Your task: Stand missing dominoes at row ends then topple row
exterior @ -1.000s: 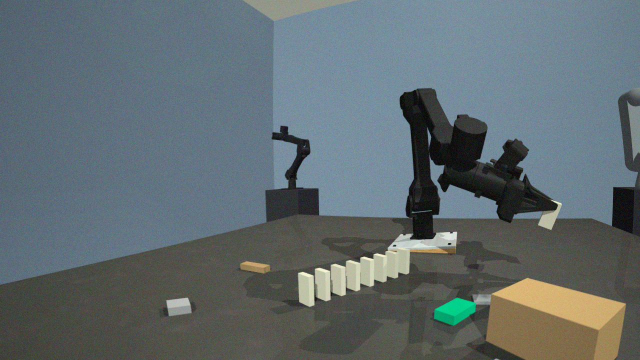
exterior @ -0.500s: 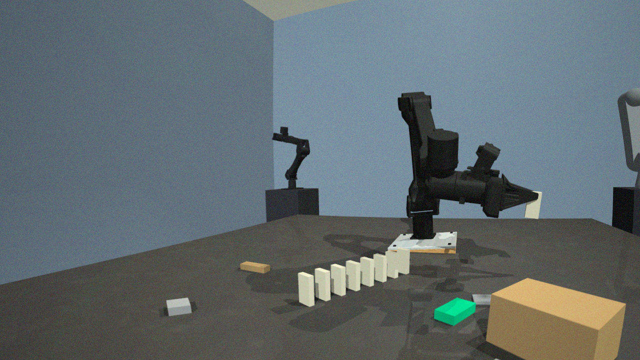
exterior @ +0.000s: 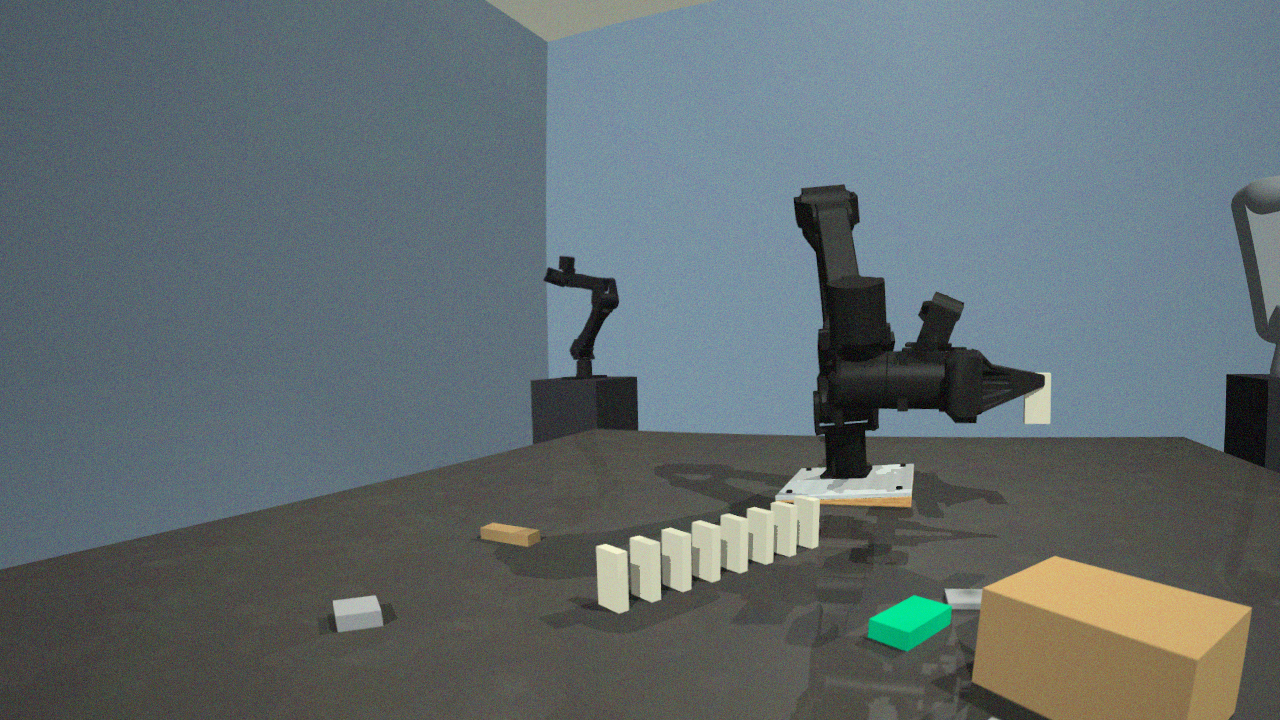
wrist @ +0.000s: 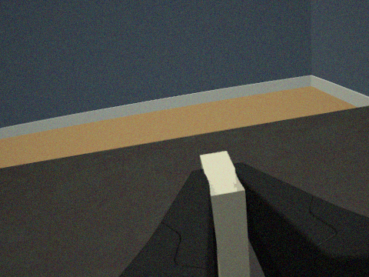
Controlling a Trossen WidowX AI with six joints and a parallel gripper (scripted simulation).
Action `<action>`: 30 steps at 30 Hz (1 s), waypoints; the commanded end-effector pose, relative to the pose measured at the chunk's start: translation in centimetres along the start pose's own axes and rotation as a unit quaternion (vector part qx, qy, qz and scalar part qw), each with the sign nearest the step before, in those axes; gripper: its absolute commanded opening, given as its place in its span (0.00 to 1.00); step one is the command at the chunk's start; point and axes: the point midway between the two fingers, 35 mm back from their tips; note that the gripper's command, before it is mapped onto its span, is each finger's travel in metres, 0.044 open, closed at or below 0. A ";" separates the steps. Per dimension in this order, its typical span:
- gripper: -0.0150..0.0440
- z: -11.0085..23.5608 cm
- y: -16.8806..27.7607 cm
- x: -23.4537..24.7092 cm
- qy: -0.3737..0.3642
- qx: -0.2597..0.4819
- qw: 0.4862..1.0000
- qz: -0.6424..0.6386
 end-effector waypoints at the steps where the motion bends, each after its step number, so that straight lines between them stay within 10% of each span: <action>1: 0.30 0.1 -0.1 0.2 -0.003 -0.003 1.000 0.001; 30: 0.30 -0.3 3.7 -0.3 -0.001 -0.001 1.000 0.006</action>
Point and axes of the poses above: the point midway between the two fingers, 35 mm back from their tips, its own z axis back along the fingers, its own x axis across the jaws, y = z × x, and after that the axes turned 4 degrees about z, right-handed
